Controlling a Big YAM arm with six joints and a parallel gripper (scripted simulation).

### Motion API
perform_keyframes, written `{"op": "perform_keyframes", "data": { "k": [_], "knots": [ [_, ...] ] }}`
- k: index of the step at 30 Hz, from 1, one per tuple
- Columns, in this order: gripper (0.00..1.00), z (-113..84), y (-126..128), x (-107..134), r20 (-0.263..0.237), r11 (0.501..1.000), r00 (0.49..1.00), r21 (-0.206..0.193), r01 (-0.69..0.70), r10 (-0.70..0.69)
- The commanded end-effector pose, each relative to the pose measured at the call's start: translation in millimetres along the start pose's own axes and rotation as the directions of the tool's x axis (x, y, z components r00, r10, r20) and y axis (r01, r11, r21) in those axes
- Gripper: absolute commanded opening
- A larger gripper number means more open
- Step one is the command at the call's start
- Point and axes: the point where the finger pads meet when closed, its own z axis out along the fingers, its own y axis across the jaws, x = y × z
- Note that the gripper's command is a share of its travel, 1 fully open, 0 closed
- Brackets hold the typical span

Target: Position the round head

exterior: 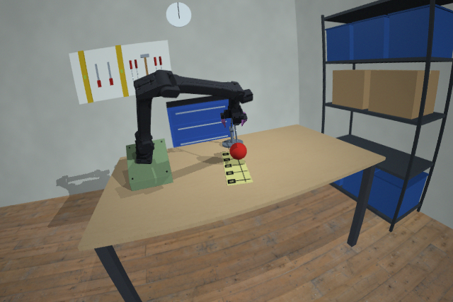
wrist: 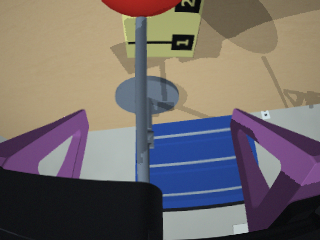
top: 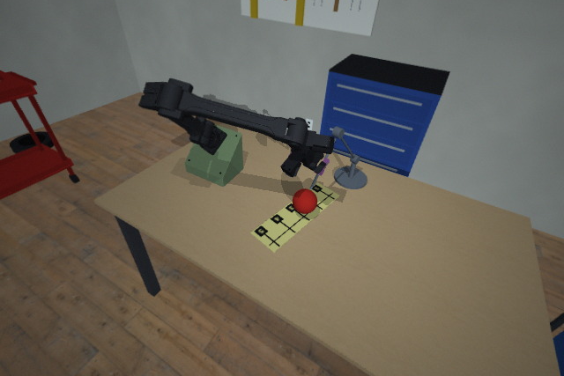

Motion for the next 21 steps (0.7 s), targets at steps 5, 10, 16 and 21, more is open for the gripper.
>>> {"op": "perform_keyframes", "data": {
  "k": [5,10,16,21],
  "knots": [
    [1.0,15.4,6.1,1.7,-0.004,1.0,1.0,-0.02,-0.004,0.004],
    [1.0,21.3,5.6,3.9,-0.004,1.0,1.0,-0.022,-0.004,0.004],
    [1.0,33.3,4.9,7.7,-0.006,1.0,1.0,-0.026,-0.003,0.003],
    [1.0,43.3,4.3,10.8,-0.007,1.0,1.0,-0.029,-0.003,0.003]
  ]
}}
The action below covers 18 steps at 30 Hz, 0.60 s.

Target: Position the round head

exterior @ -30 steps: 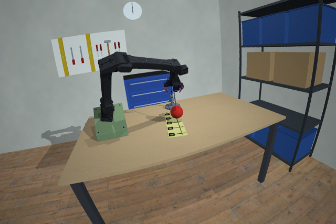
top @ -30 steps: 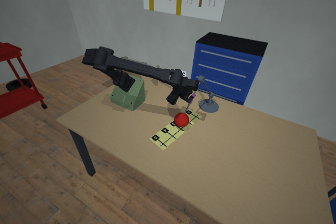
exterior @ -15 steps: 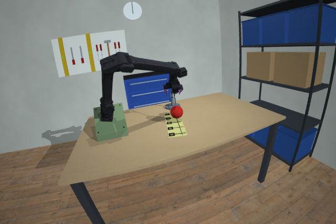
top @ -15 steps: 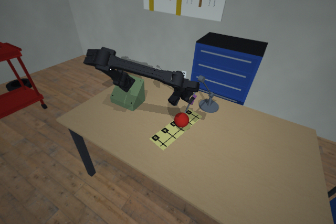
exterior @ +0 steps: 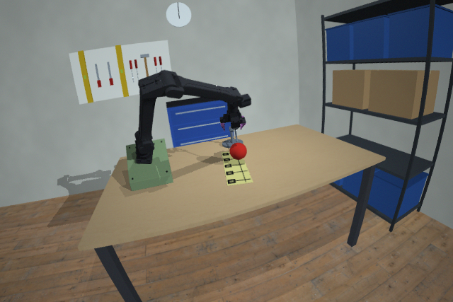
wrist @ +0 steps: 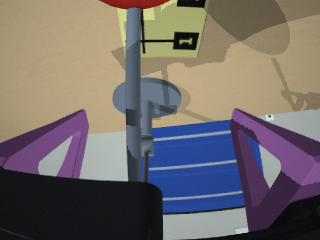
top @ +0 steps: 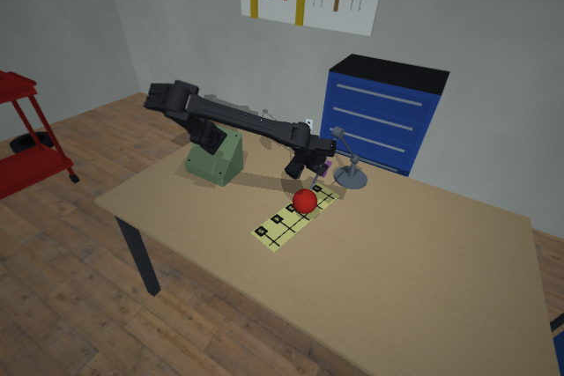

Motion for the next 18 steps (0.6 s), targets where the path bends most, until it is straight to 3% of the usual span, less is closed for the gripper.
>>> {"op": "perform_keyframes", "data": {
  "k": [1,18],
  "knots": [
    [1.0,7.9,6.3,-0.4,-0.002,1.0,1.0,-0.017,-0.002,0.002],
    [1.0,23.2,16.6,-11.5,-0.003,0.999,1.0,-0.029,-0.017,0.016]
  ]
}}
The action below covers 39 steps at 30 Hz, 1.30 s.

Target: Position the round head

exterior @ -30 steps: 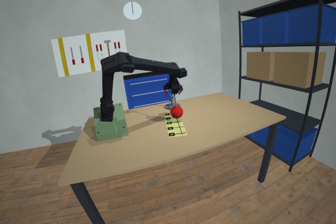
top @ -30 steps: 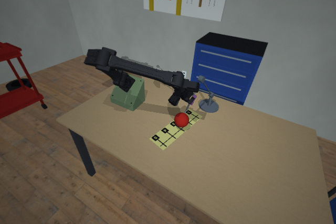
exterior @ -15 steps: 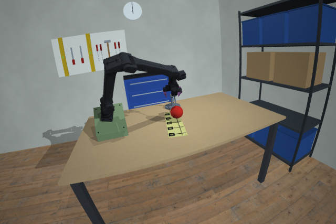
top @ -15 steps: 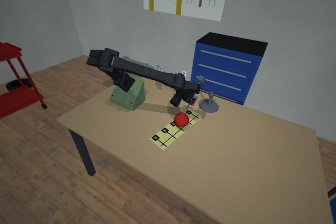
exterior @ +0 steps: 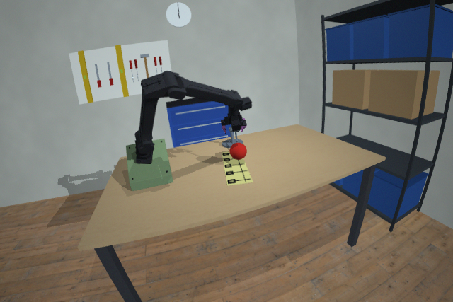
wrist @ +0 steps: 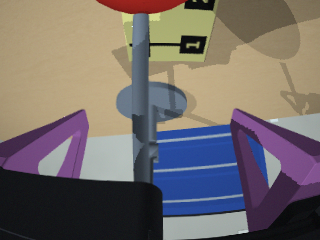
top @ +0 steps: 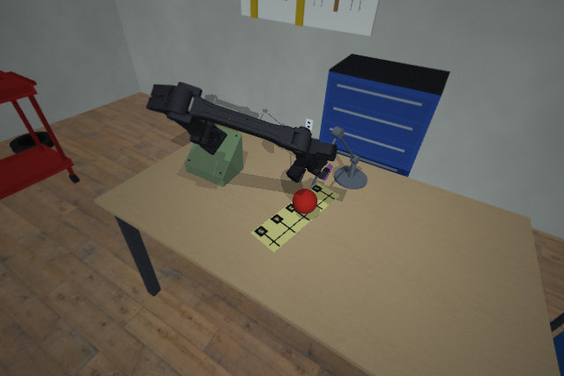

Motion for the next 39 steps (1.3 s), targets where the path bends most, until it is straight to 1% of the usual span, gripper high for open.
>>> {"op": "perform_keyframes", "data": {
  "k": [1,39],
  "knots": [
    [1.0,6.6,11.2,-10.3,0.001,1.0,1.0,-0.016,-0.013,0.013],
    [1.0,9.2,15.6,-14.9,0.001,1.0,1.0,-0.016,-0.013,0.013]
  ]
}}
